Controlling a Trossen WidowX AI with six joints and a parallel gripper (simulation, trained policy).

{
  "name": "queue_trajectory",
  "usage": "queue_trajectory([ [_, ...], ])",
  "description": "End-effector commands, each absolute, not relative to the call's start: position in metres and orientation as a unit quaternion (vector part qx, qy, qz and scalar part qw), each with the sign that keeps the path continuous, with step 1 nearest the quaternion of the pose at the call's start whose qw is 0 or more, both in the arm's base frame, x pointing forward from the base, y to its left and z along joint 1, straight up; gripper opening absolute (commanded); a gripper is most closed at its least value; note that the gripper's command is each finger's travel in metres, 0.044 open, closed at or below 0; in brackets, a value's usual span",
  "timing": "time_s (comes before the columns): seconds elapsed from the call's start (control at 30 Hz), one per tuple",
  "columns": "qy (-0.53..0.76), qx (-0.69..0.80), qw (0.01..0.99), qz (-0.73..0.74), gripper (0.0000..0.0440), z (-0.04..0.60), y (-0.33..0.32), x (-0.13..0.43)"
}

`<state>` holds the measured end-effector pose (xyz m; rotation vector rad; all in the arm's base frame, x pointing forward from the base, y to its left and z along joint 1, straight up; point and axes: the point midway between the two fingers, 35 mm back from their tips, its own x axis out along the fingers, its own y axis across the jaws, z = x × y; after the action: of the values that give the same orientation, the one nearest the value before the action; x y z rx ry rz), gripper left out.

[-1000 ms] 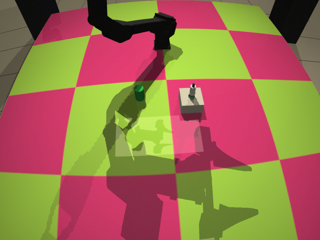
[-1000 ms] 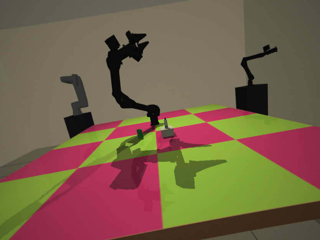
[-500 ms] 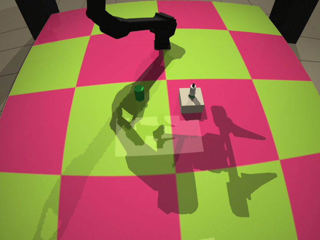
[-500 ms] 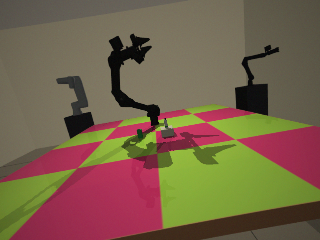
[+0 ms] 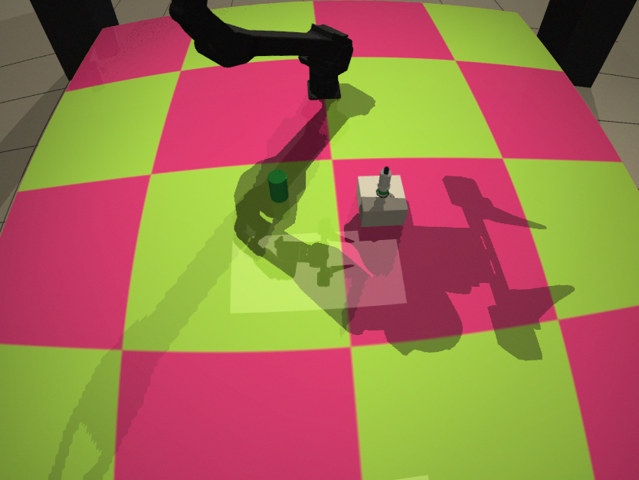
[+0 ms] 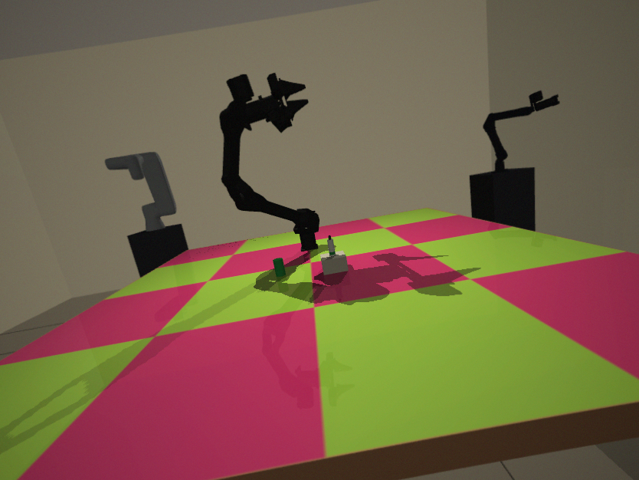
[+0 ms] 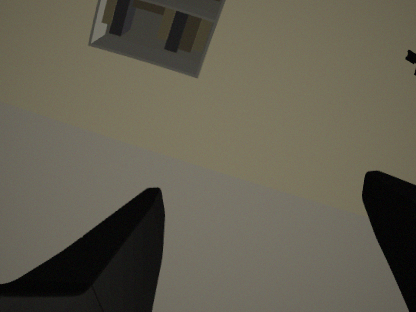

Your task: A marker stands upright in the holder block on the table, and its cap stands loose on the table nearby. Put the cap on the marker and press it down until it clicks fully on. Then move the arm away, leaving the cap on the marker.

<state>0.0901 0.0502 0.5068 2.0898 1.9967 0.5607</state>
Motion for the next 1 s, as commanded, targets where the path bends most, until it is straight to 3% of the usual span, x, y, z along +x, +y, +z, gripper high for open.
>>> queue_trajectory([
  [0.0,0.677,0.705,0.11,0.182,0.0318,0.503,0.055,0.084],
  [0.97,0.656,0.722,0.192,0.109,0.032,0.473,0.086,0.053],
])
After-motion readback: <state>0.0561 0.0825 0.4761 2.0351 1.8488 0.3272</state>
